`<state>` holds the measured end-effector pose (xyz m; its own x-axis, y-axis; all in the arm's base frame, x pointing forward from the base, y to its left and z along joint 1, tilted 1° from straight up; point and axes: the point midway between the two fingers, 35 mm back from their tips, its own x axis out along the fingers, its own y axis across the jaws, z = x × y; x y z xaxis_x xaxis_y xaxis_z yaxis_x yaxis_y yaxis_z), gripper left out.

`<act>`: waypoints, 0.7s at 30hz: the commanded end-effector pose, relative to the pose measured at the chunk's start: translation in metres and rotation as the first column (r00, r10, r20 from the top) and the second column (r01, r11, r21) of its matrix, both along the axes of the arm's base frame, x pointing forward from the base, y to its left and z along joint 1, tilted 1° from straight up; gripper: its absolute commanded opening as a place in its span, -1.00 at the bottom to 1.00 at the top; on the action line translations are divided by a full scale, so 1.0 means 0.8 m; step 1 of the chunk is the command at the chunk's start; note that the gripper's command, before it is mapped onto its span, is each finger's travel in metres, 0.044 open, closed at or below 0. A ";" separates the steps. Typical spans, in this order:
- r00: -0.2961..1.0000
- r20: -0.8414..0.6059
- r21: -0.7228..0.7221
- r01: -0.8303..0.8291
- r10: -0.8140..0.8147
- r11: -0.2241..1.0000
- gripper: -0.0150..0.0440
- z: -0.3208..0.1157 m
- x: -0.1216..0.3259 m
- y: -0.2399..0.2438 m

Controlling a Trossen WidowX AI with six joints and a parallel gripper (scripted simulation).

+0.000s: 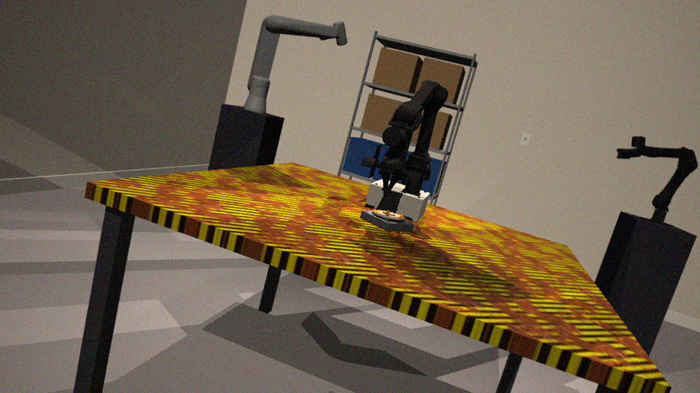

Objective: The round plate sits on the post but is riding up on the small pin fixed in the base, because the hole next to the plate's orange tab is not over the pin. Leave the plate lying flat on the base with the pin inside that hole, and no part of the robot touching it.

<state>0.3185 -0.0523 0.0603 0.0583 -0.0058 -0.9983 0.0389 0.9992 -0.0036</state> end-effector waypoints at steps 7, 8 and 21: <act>1.000 -0.002 0.008 0.009 -0.009 1.000 -0.49 -0.050 0.001 0.004; 1.000 -0.002 0.008 0.009 -0.009 1.000 -0.49 -0.057 0.001 0.004; 1.000 -0.002 0.010 0.009 -0.009 1.000 -0.49 -0.063 0.004 0.017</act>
<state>0.3204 -0.0442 0.0106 0.0554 -0.0002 -0.9985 0.0468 0.9989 0.0024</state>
